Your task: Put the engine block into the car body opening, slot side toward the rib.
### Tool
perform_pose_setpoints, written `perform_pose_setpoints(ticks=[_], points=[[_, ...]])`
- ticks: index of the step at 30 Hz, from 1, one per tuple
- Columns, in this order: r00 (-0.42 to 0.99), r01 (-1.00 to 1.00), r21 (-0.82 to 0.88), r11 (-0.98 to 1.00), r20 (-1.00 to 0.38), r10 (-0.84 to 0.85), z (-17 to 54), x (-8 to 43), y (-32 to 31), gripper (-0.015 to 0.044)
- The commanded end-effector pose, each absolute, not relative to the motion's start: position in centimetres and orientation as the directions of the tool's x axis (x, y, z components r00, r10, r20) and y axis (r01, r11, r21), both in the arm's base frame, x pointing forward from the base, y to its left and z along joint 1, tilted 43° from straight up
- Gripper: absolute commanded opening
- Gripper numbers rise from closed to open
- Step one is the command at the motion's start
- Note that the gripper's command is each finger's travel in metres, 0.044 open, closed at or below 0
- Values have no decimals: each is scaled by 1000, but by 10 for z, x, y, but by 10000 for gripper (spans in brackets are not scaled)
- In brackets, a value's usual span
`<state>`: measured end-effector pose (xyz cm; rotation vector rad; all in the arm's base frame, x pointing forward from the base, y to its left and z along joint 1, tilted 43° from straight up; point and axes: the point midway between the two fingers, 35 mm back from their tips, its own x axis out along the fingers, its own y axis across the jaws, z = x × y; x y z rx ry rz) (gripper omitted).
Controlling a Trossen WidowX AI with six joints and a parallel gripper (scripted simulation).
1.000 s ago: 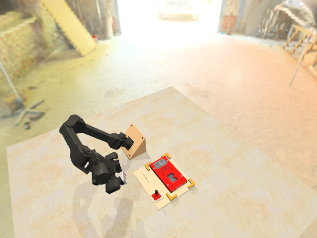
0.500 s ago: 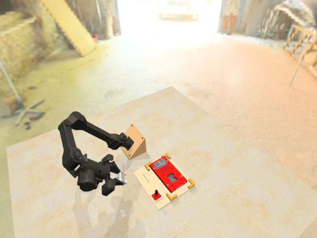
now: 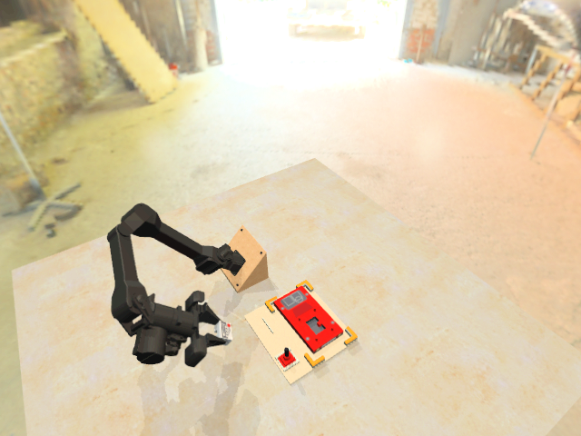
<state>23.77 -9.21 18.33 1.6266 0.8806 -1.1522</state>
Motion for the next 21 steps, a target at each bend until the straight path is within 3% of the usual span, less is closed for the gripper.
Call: perform_pose_setpoints(ticks=[1,21], points=[[301,911,272,-312,-952,51,176,237,-96,0],[301,911,272,-311,-952,48,146,236,-125,0]])
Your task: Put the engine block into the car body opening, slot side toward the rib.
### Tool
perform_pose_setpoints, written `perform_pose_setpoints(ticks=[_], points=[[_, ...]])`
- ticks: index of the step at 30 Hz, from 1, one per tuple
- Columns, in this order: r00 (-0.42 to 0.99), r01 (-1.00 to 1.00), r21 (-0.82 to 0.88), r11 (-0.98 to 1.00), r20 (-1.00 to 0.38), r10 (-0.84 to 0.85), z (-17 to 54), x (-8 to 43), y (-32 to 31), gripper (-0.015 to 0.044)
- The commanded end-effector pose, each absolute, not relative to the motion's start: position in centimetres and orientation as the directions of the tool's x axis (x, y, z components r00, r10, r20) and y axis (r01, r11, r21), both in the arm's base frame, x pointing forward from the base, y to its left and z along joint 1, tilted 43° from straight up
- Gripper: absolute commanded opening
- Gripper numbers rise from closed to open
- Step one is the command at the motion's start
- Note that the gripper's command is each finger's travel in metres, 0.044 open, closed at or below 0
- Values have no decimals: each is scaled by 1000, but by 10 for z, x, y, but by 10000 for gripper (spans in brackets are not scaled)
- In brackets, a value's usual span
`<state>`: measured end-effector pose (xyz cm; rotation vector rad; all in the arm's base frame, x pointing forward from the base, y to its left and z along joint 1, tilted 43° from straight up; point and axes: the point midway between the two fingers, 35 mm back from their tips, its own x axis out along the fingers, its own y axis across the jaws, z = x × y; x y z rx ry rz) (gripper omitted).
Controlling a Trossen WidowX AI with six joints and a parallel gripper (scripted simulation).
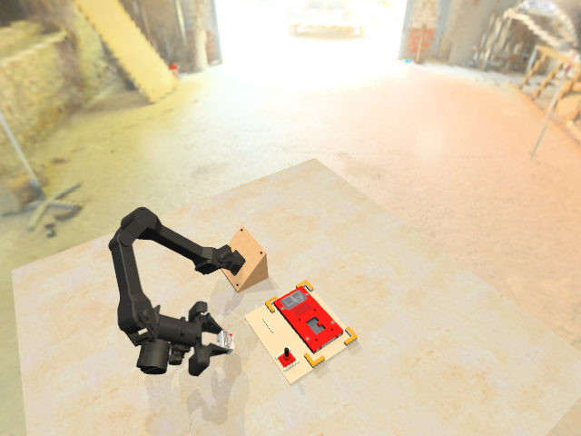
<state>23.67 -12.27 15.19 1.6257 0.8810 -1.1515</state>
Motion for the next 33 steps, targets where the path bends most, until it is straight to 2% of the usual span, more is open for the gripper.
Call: perform_pose_setpoints(ticks=[1,22,33], points=[[301,911,272,-311,-952,48,144,236,-127,0],[300,911,272,-311,-953,47,121,236,-150,0],[310,909,279,-310,-949,55,122,237,-149,289]])
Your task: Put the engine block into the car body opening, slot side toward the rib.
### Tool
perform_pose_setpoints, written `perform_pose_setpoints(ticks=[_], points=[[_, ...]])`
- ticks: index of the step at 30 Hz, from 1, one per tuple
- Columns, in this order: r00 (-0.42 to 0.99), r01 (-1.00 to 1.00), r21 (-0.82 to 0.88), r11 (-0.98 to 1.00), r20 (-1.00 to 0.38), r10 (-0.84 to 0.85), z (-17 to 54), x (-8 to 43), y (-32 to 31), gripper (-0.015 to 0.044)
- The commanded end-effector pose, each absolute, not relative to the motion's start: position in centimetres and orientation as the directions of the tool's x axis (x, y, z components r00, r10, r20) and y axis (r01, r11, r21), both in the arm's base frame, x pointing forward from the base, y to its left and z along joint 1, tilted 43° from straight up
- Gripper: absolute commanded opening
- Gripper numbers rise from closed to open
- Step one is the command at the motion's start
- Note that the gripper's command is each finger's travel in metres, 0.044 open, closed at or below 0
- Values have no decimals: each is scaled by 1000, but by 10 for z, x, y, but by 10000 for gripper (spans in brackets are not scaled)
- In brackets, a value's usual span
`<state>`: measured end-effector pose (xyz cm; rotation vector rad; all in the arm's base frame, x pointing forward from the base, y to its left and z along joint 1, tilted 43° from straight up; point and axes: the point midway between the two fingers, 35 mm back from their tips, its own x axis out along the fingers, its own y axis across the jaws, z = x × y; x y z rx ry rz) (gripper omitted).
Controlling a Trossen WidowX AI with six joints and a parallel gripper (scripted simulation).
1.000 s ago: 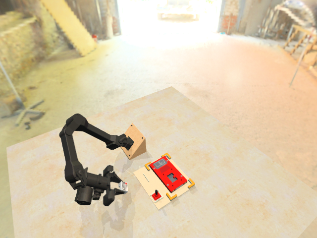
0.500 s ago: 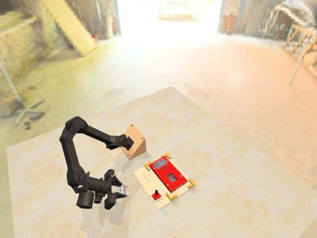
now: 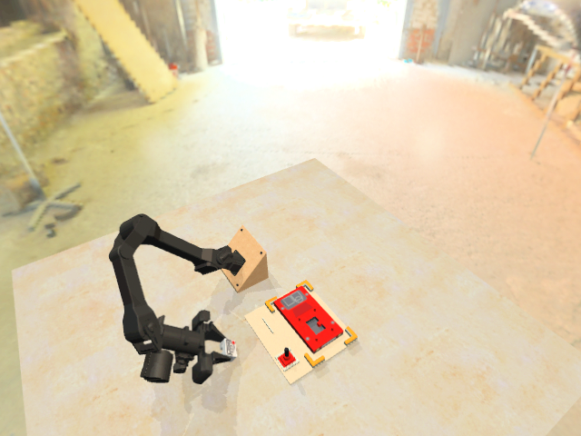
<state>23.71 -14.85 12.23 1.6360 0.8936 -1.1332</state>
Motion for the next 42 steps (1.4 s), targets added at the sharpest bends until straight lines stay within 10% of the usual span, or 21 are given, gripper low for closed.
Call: perform_pose_setpoints(ticks=[1,6,42], points=[[310,909,279,-310,-949,55,122,237,-149,315],[310,909,279,-310,-949,55,122,237,-149,440],[302,910,272,-314,-952,48,163,226,-147,440]])
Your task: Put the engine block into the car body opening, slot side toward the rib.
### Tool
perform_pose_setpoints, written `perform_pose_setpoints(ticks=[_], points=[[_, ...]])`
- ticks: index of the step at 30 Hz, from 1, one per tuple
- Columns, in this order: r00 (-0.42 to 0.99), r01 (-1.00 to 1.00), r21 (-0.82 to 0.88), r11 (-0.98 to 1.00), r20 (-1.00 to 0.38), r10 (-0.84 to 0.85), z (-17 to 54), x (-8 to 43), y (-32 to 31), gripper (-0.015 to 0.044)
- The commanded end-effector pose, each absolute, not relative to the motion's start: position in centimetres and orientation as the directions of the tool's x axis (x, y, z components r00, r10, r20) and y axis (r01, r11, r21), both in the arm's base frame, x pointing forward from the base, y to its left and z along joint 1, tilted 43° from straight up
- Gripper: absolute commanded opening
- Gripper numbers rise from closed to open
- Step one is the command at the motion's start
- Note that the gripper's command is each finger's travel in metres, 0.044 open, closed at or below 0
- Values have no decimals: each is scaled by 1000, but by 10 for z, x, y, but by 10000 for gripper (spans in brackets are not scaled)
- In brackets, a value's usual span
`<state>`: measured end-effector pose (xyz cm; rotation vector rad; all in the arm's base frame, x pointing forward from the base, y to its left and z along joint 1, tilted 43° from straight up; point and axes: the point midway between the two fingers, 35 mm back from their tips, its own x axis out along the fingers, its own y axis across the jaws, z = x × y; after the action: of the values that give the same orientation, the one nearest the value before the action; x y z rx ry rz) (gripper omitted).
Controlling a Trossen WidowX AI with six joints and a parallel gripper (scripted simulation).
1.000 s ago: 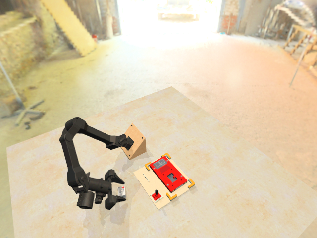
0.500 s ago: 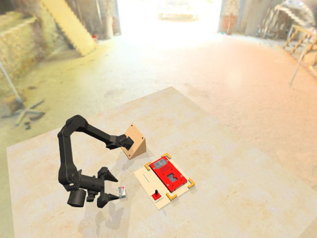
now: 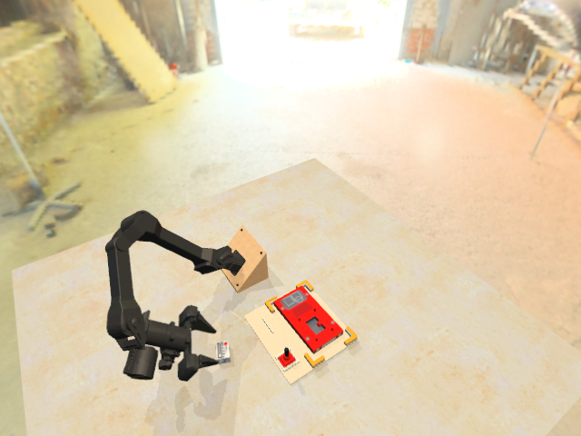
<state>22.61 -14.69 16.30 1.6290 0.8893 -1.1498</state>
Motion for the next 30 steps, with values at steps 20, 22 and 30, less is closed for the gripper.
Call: perform_pose_setpoints(ticks=[20,22,30], points=[[208,946,196,259,-978,-21,155,225,-141,440],[198,930,178,322,-980,-30,154,225,-141,440],[160,825,95,557,-985,-68,152,224,-140,440]])
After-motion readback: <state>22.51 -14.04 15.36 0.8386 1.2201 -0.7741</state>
